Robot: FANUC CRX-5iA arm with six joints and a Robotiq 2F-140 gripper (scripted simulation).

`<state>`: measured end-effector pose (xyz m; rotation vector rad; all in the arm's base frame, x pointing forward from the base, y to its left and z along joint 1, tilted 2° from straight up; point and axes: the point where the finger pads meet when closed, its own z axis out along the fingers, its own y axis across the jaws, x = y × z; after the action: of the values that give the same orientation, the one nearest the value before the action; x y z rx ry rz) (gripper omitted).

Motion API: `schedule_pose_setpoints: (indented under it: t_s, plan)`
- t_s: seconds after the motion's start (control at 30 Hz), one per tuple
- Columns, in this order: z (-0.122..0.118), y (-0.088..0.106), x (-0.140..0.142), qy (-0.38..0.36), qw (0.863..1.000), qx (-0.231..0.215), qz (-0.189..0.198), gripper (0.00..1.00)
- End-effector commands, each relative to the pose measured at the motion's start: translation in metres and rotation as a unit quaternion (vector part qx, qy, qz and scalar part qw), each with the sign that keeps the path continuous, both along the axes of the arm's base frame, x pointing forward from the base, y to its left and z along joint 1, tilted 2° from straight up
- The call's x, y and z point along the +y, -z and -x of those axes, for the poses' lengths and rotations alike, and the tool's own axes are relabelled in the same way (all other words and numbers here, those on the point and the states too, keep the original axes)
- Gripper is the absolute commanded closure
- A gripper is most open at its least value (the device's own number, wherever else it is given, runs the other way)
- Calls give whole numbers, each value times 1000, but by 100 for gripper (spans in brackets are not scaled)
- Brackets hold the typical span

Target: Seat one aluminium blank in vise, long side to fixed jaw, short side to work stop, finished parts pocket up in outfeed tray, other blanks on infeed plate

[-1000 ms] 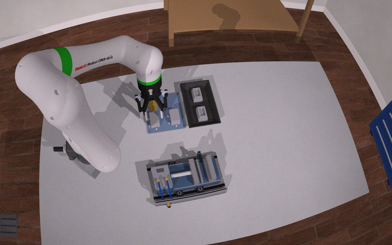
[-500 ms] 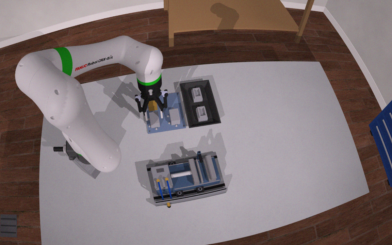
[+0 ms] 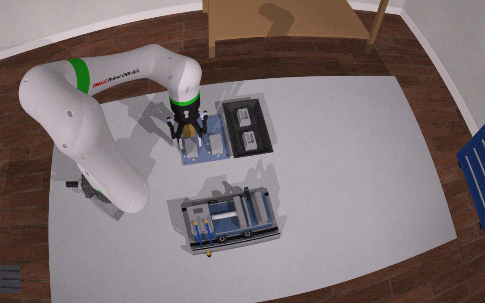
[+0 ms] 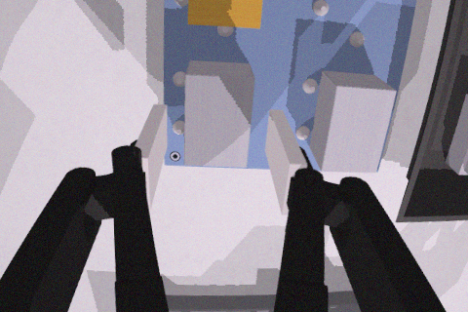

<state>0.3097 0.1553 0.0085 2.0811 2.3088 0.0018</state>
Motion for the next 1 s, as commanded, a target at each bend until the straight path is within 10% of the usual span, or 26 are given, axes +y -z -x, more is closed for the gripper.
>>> schedule_pose_setpoints:
  t_s: [0.0, 0.97]
  plan:
    - [0, 0, 0, 0, 1000, 0, 0, 60]
    - [0, 3, 0, 0, 1000, 0, 0, 60]
